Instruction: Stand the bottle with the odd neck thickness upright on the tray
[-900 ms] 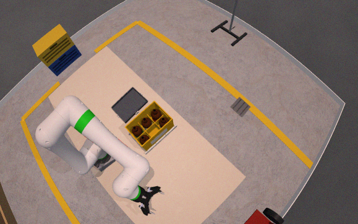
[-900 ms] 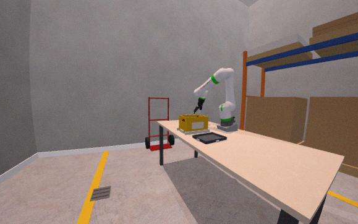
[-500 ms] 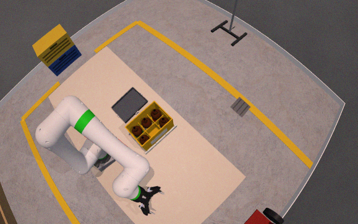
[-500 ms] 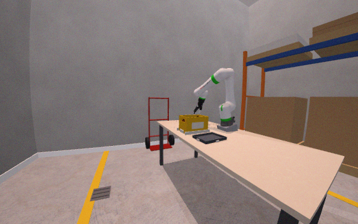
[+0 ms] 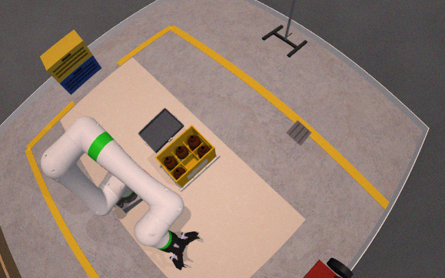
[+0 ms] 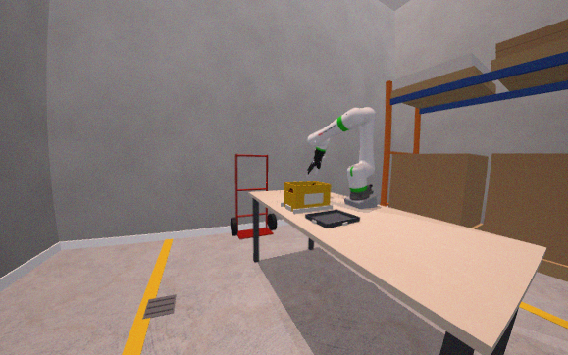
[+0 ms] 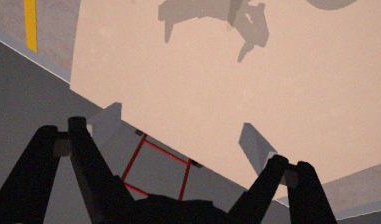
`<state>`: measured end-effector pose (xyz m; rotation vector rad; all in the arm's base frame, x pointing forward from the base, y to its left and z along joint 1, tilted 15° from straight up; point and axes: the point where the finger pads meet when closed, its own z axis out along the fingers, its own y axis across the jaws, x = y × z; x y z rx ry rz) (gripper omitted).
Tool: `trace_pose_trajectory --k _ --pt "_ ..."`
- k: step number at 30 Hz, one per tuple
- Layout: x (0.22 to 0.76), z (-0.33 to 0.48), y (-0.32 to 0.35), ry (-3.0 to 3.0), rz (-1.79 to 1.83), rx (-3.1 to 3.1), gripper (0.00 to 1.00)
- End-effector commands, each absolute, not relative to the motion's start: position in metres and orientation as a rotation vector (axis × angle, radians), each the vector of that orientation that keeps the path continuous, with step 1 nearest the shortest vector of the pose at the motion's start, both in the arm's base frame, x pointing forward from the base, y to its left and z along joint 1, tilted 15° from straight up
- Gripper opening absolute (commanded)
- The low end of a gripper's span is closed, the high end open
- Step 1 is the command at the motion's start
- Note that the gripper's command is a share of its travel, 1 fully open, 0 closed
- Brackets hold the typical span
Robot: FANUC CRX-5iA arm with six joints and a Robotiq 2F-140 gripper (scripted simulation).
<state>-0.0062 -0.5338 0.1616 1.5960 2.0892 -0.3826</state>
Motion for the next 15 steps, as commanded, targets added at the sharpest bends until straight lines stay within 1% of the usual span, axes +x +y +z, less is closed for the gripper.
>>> trace_pose_trajectory --k 1,11,15 --pt "-0.016 0.201 -0.529 2.092 -0.377 1.593 1.0" --pt "-0.014 0.203 -0.526 2.096 -0.374 1.592 1.0" --pt "0.008 0.208 -0.505 2.131 -0.346 1.574 1.0"
